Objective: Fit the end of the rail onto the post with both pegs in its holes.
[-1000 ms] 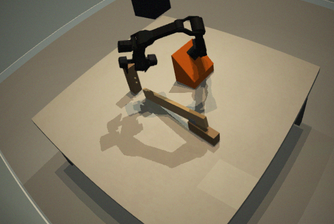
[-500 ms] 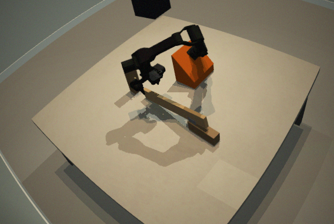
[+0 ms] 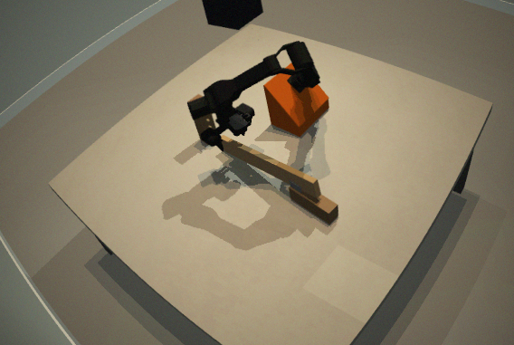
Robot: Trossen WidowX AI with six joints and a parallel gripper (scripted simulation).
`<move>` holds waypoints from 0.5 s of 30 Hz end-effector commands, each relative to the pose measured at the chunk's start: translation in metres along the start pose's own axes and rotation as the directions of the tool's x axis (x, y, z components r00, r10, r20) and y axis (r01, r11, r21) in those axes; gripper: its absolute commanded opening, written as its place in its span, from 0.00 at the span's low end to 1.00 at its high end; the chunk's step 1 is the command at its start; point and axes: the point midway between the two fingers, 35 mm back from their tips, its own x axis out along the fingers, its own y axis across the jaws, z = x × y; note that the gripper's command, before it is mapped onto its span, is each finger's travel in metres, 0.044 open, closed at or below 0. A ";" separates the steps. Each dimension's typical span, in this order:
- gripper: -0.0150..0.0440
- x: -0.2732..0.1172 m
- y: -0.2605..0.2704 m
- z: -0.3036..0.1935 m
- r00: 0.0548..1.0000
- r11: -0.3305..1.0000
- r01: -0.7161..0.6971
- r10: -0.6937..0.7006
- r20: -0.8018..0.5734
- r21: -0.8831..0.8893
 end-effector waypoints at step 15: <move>1.00 0.031 0.002 0.001 1.000 1.000 -0.004 0.004 0.010 0.012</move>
